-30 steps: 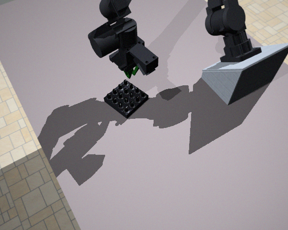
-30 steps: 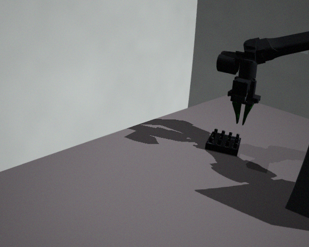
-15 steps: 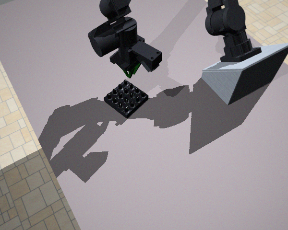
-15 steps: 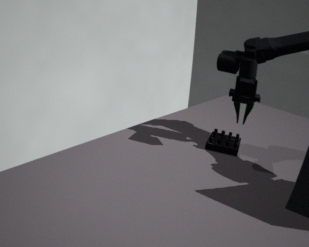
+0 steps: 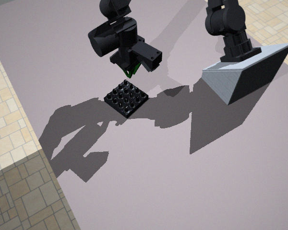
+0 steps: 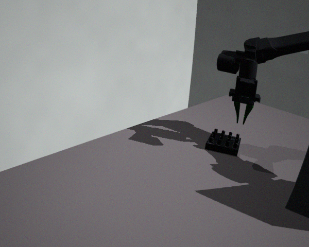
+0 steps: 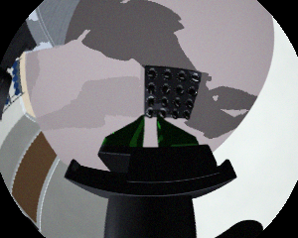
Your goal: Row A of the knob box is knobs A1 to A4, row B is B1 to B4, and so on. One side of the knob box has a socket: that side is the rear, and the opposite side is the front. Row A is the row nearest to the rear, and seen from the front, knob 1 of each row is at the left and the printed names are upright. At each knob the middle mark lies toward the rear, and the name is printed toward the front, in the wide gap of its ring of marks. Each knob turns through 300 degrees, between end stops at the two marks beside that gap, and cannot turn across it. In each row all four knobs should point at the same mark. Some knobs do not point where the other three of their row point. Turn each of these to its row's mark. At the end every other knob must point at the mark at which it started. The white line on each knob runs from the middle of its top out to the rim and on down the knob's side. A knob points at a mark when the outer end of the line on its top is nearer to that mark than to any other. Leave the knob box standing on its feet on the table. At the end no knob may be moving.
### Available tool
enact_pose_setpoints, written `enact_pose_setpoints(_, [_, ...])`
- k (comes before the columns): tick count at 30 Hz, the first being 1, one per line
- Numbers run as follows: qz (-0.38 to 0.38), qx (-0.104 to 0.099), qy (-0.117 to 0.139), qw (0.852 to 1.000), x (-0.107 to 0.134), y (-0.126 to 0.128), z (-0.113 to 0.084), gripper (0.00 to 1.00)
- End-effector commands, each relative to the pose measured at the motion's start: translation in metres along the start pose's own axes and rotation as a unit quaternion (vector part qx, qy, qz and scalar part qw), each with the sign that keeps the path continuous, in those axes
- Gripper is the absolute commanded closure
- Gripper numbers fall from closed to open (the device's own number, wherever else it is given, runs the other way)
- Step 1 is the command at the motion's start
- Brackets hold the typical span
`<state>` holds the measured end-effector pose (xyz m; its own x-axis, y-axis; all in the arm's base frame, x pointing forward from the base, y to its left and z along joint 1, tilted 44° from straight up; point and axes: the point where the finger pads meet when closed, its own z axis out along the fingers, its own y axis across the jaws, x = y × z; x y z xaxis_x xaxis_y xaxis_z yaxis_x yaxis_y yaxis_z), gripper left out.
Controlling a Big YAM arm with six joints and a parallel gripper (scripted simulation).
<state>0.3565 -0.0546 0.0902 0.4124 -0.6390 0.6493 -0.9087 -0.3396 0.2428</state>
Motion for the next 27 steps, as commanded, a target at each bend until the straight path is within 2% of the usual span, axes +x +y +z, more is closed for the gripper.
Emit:
enact_pose_setpoints(1, [0.012, 0.024, 0.003, 1.0, 0.014, -0.011, -0.018, 0.82])
enact_pose_setpoints(16, [0.012, 0.024, 0.003, 1.0, 0.014, -0.011, -0.017, 0.82])
enact_pose_setpoints(27, [0.012, 0.016, 0.001, 1.0, 0.01, -0.003, -0.003, 0.82])
